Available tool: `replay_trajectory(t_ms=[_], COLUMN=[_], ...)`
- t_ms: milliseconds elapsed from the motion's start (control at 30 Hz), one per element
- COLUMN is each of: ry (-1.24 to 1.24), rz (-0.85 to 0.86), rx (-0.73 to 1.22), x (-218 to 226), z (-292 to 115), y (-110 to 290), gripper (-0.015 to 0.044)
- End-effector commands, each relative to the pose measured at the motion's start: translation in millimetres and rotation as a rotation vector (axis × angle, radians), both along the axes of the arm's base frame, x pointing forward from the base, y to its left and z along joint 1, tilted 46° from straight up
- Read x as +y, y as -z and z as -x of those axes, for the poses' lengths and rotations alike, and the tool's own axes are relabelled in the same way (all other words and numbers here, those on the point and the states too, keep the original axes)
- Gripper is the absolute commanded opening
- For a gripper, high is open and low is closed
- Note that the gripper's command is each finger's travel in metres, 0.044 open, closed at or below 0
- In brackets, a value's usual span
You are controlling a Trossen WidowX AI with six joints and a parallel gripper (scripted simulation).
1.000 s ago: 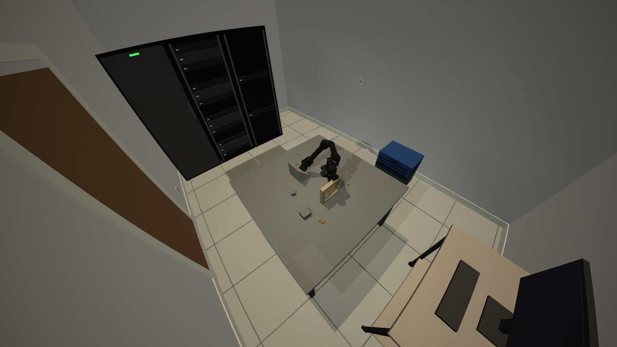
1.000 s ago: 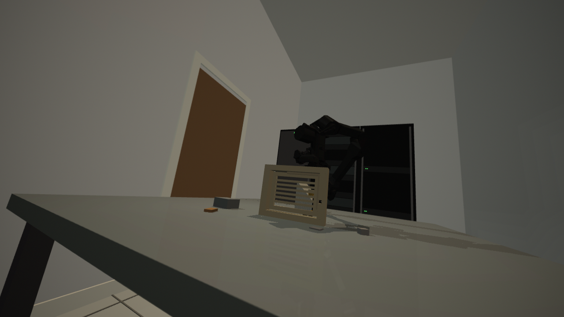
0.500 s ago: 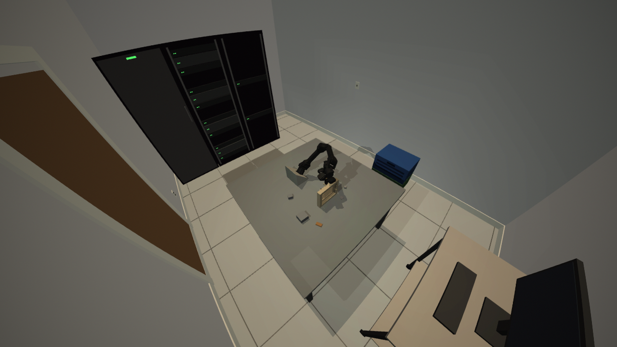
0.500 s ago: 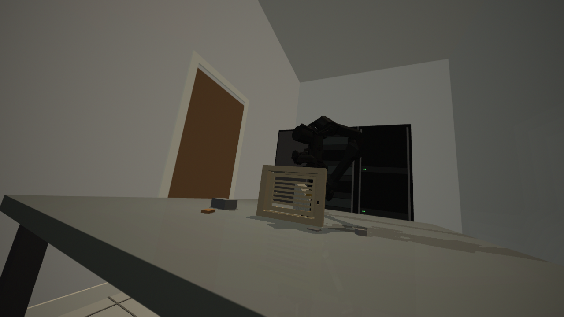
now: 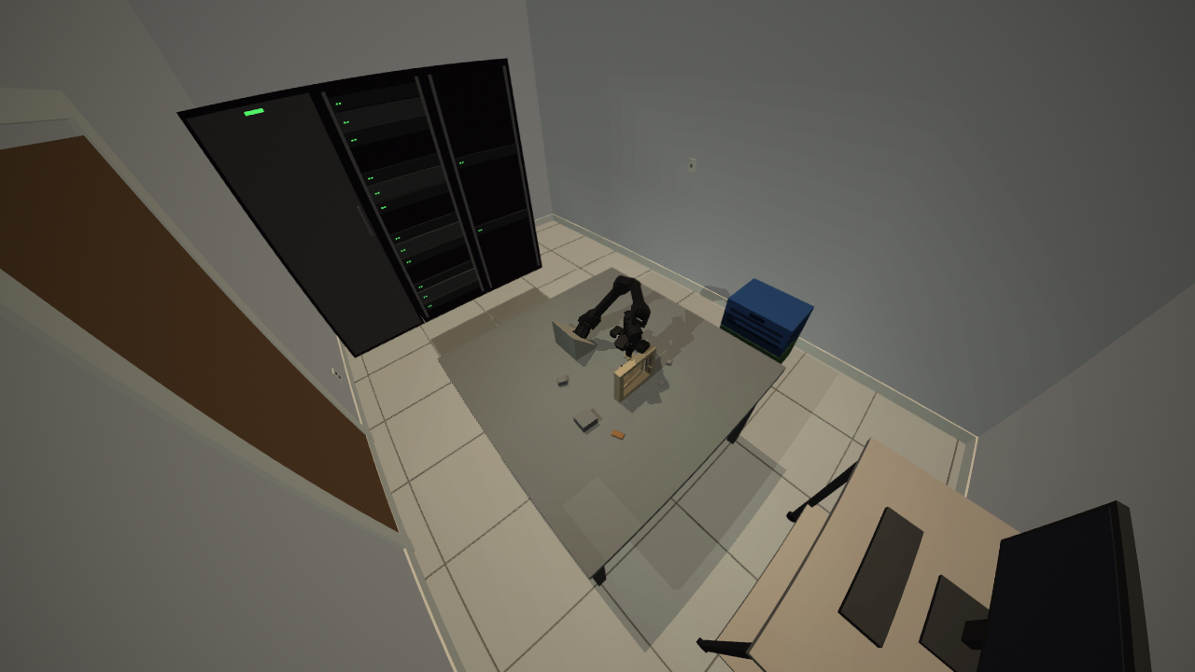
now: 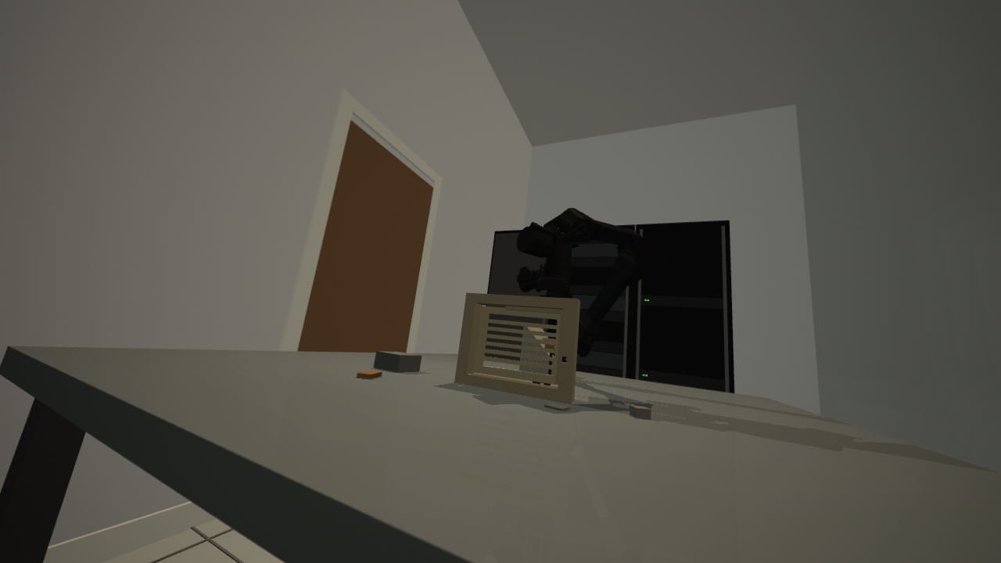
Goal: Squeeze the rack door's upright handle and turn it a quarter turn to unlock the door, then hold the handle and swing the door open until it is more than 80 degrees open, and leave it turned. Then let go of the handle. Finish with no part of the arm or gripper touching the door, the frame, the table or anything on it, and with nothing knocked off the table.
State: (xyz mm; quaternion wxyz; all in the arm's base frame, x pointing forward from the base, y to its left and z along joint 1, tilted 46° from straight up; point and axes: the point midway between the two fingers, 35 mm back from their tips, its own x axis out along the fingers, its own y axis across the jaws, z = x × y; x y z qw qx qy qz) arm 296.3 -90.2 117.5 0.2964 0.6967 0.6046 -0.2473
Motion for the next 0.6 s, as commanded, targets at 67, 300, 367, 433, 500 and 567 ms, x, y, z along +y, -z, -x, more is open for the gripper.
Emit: replay_trajectory(t_ms=[67,300,367,433,500,567], ry=[-0.091,-0.174,-0.197,-0.219,-0.242,-0.263], rz=[0.025,0.043,0.048,0.052,0.057,0.062], rx=[-0.094,-0.175,-0.197,-0.219,-0.241,-0.262], x=[-2.3,-5.0,-5.9,-7.0,-8.0,-9.2], z=[7.7,18.0,21.2,24.5,27.9,31.2], y=[3.5,8.3,9.9,11.6,13.4,15.2], gripper=[0.0023,0.0023,0.0023,0.0023,0.0023,0.0023])
